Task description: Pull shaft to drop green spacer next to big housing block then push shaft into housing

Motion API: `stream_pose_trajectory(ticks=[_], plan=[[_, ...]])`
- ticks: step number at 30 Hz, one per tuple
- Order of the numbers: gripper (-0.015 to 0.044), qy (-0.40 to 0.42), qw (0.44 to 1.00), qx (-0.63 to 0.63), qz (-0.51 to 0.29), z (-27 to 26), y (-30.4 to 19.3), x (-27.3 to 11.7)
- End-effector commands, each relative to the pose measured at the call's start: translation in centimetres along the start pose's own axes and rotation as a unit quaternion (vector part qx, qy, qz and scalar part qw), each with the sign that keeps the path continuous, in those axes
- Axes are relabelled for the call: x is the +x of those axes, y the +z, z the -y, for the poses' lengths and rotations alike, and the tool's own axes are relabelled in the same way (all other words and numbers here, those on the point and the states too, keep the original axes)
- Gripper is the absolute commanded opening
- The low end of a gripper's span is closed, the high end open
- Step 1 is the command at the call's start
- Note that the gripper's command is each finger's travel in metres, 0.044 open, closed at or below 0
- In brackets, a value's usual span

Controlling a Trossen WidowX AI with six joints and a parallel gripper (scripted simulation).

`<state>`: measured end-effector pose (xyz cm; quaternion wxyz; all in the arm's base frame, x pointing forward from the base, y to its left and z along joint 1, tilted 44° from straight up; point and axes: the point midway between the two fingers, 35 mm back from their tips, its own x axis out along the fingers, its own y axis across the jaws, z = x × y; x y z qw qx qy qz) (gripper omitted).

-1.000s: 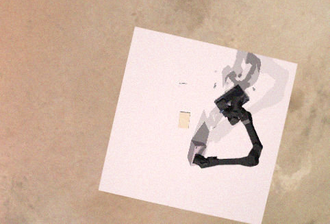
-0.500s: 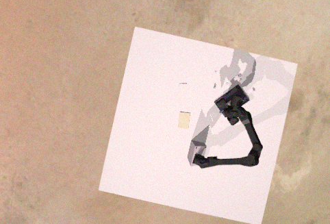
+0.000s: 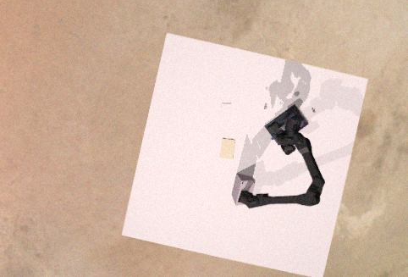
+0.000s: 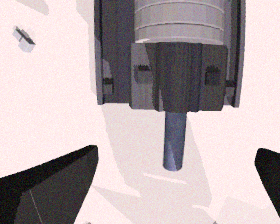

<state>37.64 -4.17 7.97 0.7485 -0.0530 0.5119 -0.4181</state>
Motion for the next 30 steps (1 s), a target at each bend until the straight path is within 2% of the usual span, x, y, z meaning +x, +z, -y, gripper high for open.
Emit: stream_pose_trajectory(ticks=[1,30], plan=[[0.0440,0.000,1.000,0.000,-0.002,0.0,-0.2,0.1],[0.0440,-0.001,1.000,0.000,-0.002,0.0,-0.3,3.8]])
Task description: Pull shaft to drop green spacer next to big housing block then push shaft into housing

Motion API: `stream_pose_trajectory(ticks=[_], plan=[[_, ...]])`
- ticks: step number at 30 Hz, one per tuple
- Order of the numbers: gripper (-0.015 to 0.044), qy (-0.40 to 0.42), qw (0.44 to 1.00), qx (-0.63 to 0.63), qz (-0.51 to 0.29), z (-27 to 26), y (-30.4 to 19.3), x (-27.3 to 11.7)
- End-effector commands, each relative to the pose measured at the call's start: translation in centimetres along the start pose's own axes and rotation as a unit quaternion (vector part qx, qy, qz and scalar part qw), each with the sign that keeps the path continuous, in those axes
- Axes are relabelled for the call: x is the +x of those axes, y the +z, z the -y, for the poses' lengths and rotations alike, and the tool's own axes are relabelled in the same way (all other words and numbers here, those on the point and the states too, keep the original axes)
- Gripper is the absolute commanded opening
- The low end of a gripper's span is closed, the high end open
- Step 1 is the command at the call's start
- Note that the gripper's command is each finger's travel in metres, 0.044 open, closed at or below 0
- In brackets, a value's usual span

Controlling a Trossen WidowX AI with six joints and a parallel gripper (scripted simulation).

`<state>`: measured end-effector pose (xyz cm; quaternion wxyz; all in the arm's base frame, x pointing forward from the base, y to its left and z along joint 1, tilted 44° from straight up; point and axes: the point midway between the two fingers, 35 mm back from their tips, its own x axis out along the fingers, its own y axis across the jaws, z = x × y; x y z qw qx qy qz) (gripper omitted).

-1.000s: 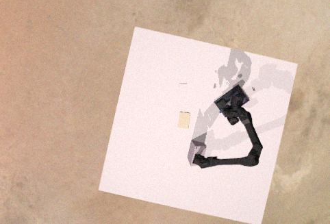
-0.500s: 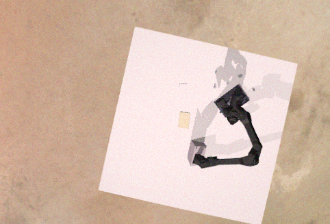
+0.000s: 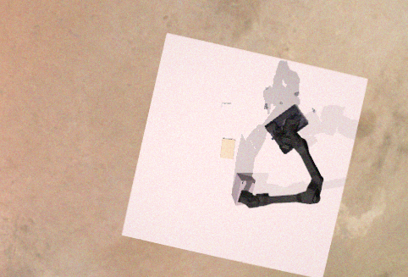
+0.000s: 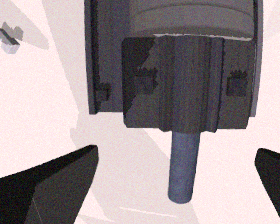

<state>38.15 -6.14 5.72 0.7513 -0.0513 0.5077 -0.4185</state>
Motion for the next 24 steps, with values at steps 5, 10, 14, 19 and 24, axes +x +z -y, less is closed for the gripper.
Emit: stream_pose_trajectory(ticks=[5,10,14,19,24], plan=[[0.0440,-0.002,1.000,-0.004,-0.006,0.17,-0.44,1.33],[0.0440,-0.002,1.000,-0.004,-0.006,0.17,-0.44,1.33],[0.0440,-0.002,1.000,-0.004,-0.006,0.17,-0.44,1.33],[0.0440,-0.002,1.000,-0.004,-0.006,0.17,-0.44,1.33],[0.0440,-0.002,1.000,-0.004,-0.006,0.17,-0.44,1.33]])
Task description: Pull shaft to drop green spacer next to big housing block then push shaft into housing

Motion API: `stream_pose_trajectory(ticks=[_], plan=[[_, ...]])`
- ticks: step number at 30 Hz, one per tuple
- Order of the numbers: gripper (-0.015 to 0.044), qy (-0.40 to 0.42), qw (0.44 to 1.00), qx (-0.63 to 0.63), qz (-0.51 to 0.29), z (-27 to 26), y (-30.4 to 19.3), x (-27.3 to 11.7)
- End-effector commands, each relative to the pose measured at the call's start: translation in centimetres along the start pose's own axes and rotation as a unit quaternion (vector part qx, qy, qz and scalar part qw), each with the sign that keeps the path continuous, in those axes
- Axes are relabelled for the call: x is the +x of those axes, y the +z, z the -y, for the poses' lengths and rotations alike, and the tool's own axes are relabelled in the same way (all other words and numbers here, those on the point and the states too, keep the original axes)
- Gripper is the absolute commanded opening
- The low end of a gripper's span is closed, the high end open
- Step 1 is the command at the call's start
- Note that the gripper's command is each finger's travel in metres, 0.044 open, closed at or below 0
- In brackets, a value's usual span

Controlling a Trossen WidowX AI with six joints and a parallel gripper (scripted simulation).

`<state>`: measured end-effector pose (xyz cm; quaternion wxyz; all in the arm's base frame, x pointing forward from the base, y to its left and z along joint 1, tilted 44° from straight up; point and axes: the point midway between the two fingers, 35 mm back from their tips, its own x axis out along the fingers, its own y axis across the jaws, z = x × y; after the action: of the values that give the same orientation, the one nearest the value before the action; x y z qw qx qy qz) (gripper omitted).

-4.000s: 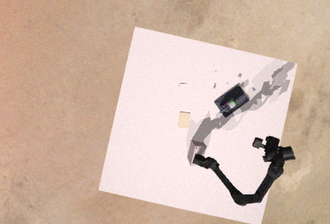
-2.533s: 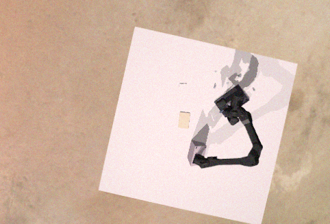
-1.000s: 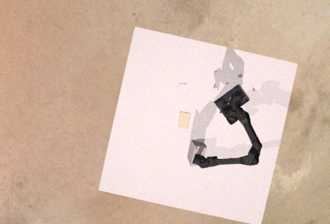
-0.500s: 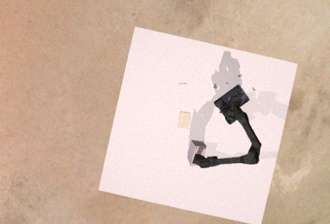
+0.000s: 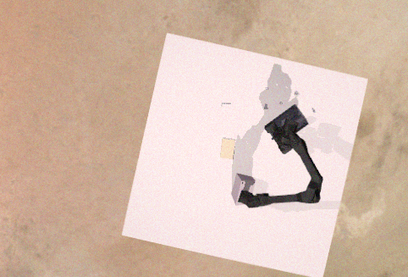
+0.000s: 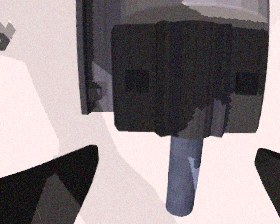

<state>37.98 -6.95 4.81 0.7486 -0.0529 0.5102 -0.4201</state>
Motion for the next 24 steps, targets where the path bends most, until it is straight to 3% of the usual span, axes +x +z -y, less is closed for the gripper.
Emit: stream_pose_trajectory(ticks=[1,24], plan=[[0.0440,0.001,1.000,-0.002,-0.003,0.01,-0.15,0.15],[0.0440,0.001,1.000,-0.002,-0.003,0.01,-0.15,1.10]])
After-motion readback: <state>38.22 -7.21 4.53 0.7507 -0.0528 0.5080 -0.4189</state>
